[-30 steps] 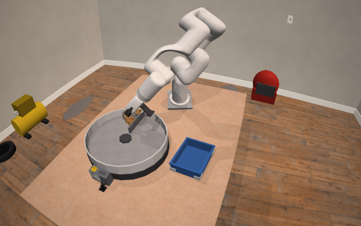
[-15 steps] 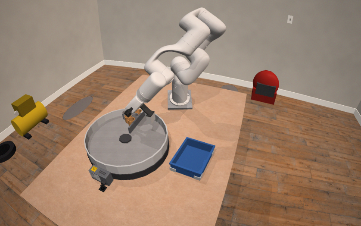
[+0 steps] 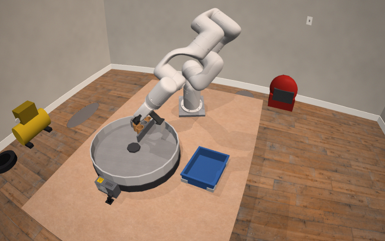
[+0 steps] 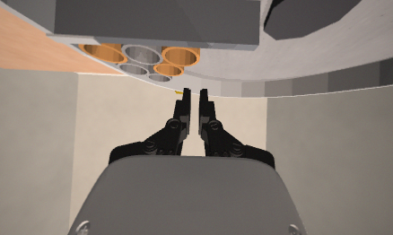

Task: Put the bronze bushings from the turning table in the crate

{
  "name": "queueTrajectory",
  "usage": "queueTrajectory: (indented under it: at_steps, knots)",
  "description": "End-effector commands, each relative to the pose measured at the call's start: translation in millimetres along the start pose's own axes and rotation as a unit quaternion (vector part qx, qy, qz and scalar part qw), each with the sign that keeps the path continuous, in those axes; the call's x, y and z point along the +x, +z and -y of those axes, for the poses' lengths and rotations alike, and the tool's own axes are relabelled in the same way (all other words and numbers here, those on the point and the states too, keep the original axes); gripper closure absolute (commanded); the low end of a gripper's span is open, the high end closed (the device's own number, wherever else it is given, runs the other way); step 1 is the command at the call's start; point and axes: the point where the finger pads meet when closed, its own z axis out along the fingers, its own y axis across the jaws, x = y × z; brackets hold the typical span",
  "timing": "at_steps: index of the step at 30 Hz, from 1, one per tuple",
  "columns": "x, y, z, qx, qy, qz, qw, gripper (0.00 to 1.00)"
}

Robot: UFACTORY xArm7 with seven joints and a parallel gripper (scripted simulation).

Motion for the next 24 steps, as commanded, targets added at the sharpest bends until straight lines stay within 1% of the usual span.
queueTrajectory:
  at_steps: [1, 3, 5, 8, 10, 24]
  knots:
    - [0.3, 0.5, -1.1, -0.001, 0.001, 0.000, 1.000, 0.90]
    - [4.7, 5.7, -1.1, -0.001, 0.001, 0.000, 1.000, 0.90]
    - [4.7, 5.7, -1.1, -0.001, 0.001, 0.000, 1.000, 0.90]
    - [12.6, 15.2, -1.2, -0.001, 0.001, 0.000, 1.000, 0.90]
    - [14.8, 17.8, -1.2, -0.001, 0.001, 0.000, 1.000, 0.90]
    - [15.1, 18.2, -1.2, -0.001, 0.001, 0.000, 1.000, 0.90]
